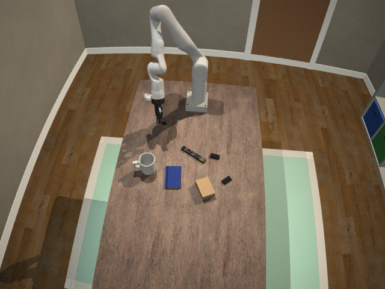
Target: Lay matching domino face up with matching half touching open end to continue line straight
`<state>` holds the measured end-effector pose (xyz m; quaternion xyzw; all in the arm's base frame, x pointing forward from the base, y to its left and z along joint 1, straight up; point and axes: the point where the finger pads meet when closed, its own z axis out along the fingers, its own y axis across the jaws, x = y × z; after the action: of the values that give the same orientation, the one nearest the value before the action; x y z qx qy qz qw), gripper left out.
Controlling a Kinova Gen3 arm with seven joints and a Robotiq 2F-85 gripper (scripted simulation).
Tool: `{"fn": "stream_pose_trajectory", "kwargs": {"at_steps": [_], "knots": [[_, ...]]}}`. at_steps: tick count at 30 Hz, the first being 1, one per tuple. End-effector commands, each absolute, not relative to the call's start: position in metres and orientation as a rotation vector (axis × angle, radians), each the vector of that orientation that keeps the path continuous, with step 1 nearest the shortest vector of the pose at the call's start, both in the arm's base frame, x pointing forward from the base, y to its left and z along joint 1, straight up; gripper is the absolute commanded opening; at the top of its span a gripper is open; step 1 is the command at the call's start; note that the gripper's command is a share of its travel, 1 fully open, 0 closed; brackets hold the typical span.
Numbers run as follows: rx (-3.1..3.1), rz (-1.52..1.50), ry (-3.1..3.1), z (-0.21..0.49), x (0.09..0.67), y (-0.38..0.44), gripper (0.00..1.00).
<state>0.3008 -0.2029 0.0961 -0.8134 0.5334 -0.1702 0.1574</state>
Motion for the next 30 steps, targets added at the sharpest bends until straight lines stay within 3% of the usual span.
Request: {"fn": "stream_pose_trajectory", "kwargs": {"at_steps": [1, 30], "knots": [[-2.359, -0.644, 1.265, 0.0951, 0.3006, -0.2038, 0.31], [-2.326, -1.093, 0.366, 0.0963, 0.3002, -0.2022, 0.31]]}}
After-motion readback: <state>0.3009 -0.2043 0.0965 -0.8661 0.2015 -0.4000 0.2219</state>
